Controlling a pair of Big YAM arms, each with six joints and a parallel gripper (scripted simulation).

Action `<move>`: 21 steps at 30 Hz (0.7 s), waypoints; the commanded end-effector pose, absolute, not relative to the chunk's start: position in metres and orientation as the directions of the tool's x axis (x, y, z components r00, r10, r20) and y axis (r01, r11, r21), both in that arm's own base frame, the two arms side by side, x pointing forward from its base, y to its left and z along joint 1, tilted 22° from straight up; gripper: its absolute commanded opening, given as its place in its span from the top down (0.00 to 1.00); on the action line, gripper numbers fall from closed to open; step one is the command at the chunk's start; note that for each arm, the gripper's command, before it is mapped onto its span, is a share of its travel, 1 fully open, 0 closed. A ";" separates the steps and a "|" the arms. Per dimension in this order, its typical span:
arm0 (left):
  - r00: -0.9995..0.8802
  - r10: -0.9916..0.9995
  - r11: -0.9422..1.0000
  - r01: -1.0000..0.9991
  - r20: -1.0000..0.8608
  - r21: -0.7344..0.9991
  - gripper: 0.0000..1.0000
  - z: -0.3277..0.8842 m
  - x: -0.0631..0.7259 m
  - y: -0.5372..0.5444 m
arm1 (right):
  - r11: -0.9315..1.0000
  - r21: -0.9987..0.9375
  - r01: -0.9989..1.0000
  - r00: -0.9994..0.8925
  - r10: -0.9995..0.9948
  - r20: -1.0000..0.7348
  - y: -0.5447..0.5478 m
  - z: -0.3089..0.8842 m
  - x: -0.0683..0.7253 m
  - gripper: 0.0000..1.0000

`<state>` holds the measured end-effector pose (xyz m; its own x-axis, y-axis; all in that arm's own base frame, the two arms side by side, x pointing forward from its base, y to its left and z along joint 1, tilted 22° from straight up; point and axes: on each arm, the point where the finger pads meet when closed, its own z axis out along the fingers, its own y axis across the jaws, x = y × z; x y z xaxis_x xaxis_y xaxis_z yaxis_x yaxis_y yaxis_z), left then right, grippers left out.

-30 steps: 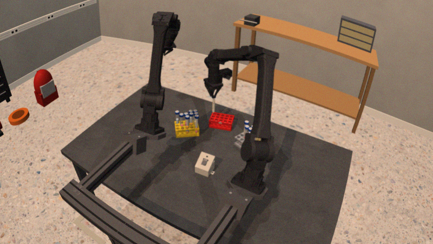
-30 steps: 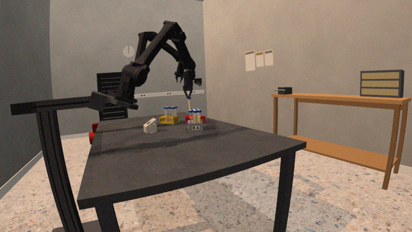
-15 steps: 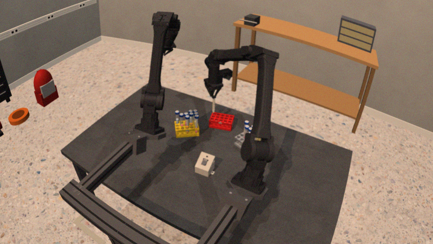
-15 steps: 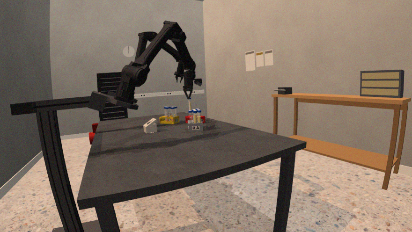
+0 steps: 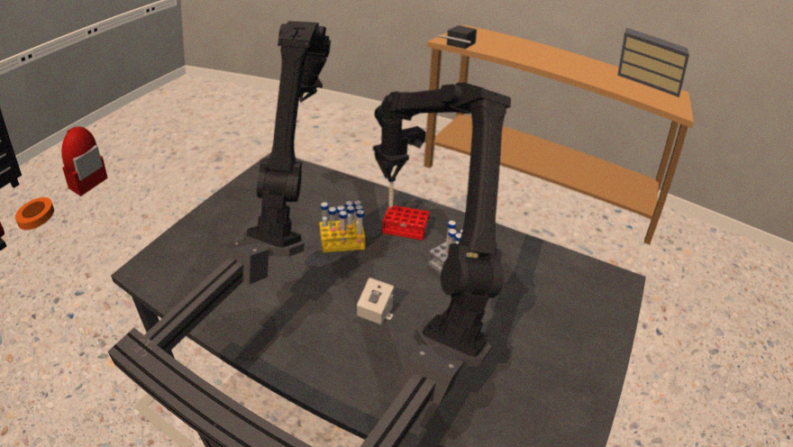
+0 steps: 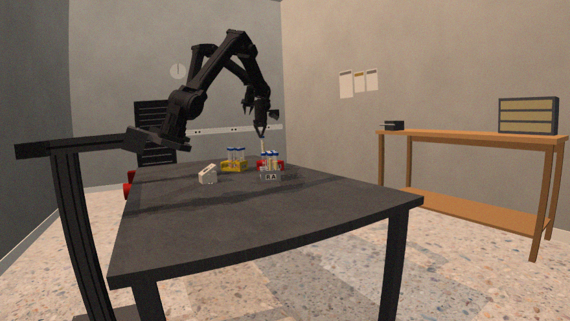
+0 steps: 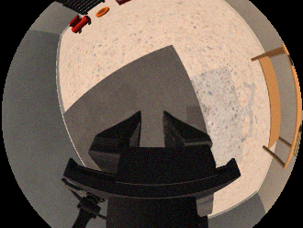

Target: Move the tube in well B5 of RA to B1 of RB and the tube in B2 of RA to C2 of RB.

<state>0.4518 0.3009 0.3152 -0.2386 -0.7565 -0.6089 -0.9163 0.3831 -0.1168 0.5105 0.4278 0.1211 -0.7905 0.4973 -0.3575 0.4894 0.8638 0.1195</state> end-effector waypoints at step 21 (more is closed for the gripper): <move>-0.216 -0.745 0.385 -0.912 -0.631 -0.141 0.70 0.335 0.456 0.304 | 0.864 0.121 0.488 -0.791 0.497 -0.358 0.425 0.109 0.519 1.00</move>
